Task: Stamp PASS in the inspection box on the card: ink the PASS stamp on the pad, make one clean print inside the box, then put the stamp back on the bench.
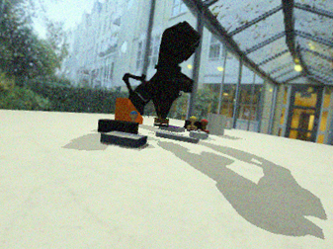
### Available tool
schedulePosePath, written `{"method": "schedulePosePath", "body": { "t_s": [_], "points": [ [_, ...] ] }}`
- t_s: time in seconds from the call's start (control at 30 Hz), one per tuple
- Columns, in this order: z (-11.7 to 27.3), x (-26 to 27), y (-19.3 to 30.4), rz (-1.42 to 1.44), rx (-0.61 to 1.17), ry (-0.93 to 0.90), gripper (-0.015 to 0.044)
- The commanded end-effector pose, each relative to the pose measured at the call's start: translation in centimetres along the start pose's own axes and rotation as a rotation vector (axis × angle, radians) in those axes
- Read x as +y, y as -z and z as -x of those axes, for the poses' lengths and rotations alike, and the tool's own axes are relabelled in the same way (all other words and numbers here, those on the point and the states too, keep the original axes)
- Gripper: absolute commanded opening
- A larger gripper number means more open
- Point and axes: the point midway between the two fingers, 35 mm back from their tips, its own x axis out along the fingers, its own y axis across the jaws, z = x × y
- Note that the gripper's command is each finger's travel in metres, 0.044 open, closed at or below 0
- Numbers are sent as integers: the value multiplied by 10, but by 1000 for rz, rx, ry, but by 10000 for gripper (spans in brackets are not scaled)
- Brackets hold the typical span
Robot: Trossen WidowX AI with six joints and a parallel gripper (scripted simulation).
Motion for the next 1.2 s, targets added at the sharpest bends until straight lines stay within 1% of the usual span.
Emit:
{"method": "schedulePosePath", "body": {
  "t_s": [0.0, 0.63, 0.93, 0.97, 1.07, 1.1, 1.17],
  "points": [
    [-7, 0, 0, -6, -6, 3, 0],
    [-35, 2, -1, -6, -8, 3, 0],
    [-32, 2, -1, 1, -2, -1, 236],
    [-32, 2, -1, 1, -2, -1, 252],
    [-30, 1, -1, 0, -2, -1, 252],
    [-23, 0, -1, 0, -2, 0, 252],
    [4, -4, 1, -2, 0, 1, 252]
  ]
}}
